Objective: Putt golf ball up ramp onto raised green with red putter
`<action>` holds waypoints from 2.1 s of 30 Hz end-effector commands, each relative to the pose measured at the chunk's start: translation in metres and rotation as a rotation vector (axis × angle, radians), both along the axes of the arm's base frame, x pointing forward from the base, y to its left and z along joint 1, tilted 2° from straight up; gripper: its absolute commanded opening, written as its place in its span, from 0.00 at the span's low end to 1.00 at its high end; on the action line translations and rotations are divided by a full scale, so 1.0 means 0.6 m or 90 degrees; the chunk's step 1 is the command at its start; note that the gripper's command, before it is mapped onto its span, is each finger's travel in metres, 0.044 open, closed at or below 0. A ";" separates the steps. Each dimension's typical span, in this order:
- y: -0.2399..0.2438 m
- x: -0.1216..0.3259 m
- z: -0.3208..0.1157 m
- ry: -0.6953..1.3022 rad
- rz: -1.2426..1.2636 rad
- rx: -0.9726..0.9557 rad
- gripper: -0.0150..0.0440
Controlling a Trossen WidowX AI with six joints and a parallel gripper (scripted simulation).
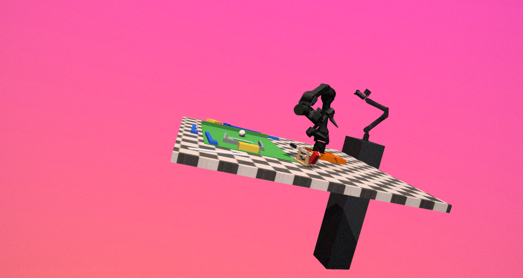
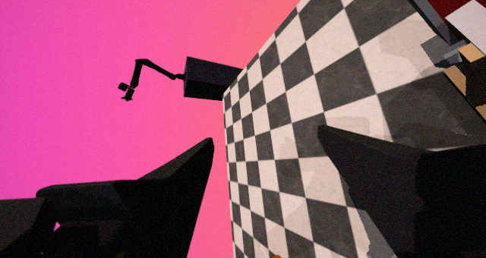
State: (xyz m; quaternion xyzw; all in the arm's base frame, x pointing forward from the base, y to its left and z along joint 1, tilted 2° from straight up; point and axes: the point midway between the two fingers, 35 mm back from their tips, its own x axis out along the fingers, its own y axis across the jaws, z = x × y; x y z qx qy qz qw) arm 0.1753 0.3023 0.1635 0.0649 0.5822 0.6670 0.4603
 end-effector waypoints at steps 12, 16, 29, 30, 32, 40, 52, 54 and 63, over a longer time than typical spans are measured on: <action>-0.198 0.142 -0.105 -0.549 0.189 -0.223 1.00; -0.232 0.160 -0.110 -0.603 0.231 -0.270 1.00; -0.233 0.159 -0.134 -0.603 0.231 -0.270 1.00; -0.233 0.159 -0.142 -0.603 0.231 -0.270 1.00; -0.234 0.158 -0.149 -0.603 0.231 -0.270 1.00; -0.234 0.157 -0.179 -0.603 0.231 -0.270 1.00; -0.235 0.157 -0.200 -0.603 0.231 -0.270 1.00; -0.235 0.157 -0.205 -0.603 0.231 -0.270 1.00; -0.236 0.157 -0.227 -0.603 0.231 -0.270 1.00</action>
